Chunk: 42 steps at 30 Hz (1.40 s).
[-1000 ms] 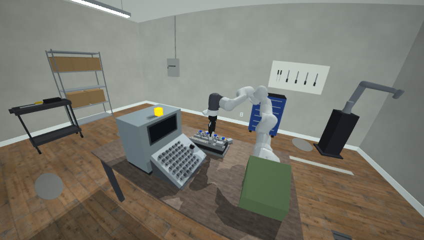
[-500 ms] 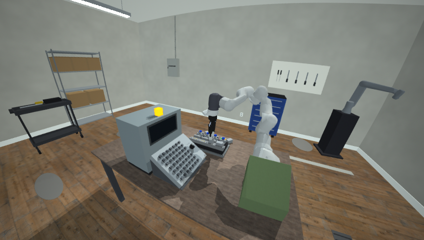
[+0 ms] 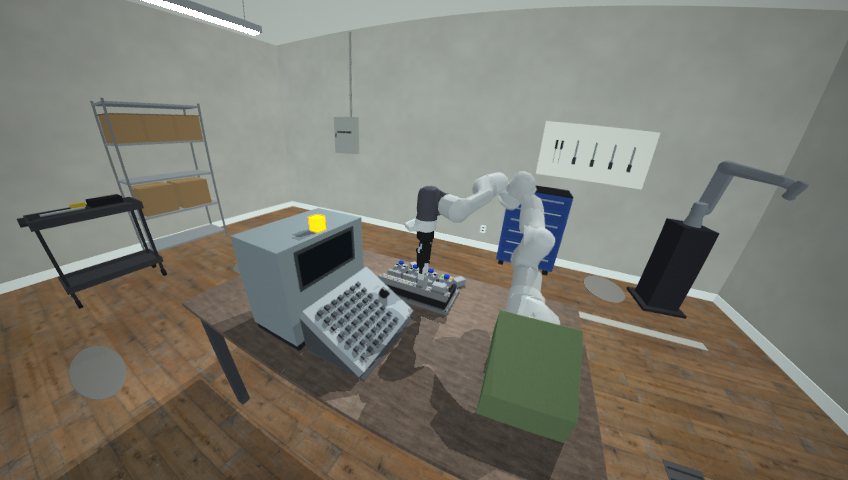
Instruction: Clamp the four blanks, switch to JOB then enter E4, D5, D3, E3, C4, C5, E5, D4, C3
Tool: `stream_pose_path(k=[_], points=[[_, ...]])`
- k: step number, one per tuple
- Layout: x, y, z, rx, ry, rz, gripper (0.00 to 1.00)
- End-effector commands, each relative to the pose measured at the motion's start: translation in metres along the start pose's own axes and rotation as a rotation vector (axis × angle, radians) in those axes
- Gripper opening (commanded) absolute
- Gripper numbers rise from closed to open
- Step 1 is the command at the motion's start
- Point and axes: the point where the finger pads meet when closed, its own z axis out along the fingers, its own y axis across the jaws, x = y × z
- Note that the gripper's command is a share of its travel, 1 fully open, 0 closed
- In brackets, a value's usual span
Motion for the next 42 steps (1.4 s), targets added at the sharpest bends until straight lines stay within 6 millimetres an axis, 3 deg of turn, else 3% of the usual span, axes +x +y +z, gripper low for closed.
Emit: stream_pose_path(k=[1, 6, 7, 42], points=[[0.0010, -0.0009, 0.0007, 0.001, 0.004, 0.003, 0.00], [0.0010, -0.0009, 0.0007, 0.001, 0.004, 0.003, 0.00], [0.0010, -0.0009, 0.0007, 0.001, 0.004, 0.003, 0.40], [0.0010, -0.0009, 0.0006, 0.001, 0.004, 0.003, 0.40]])
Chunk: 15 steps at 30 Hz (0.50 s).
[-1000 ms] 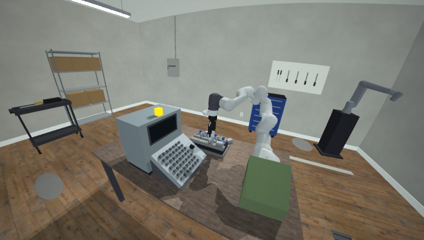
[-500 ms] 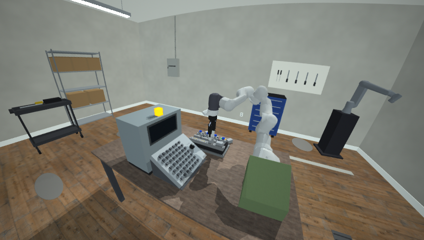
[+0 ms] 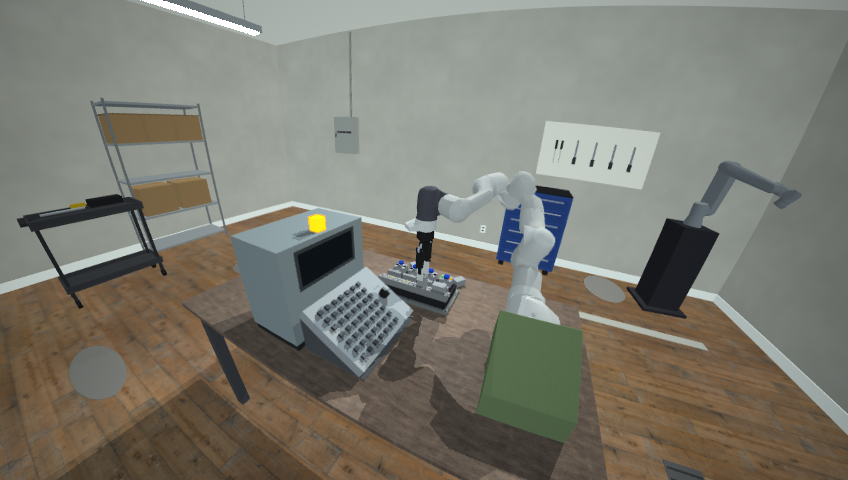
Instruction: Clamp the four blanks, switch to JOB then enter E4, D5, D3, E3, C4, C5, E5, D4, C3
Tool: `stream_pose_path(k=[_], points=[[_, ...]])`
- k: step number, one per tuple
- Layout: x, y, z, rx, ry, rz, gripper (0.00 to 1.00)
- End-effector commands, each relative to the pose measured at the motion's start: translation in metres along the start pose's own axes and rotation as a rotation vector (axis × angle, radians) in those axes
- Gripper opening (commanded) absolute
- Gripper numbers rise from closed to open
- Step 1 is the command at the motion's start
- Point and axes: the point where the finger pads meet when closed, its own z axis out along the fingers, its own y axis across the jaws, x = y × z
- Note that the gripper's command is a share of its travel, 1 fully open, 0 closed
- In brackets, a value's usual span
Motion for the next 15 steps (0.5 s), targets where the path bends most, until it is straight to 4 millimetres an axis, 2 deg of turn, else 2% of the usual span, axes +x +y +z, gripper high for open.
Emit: stream_pose_path(k=[1, 9, 15], points=[[0.001, -0.001, 0.000, -0.001, 0.003, 0.003, 0.40], [0.001, -0.001, -0.006, -0.001, 0.003, 0.003, 0.40], [0.001, -0.001, -0.025, -0.001, 0.003, 0.003, 0.40]])
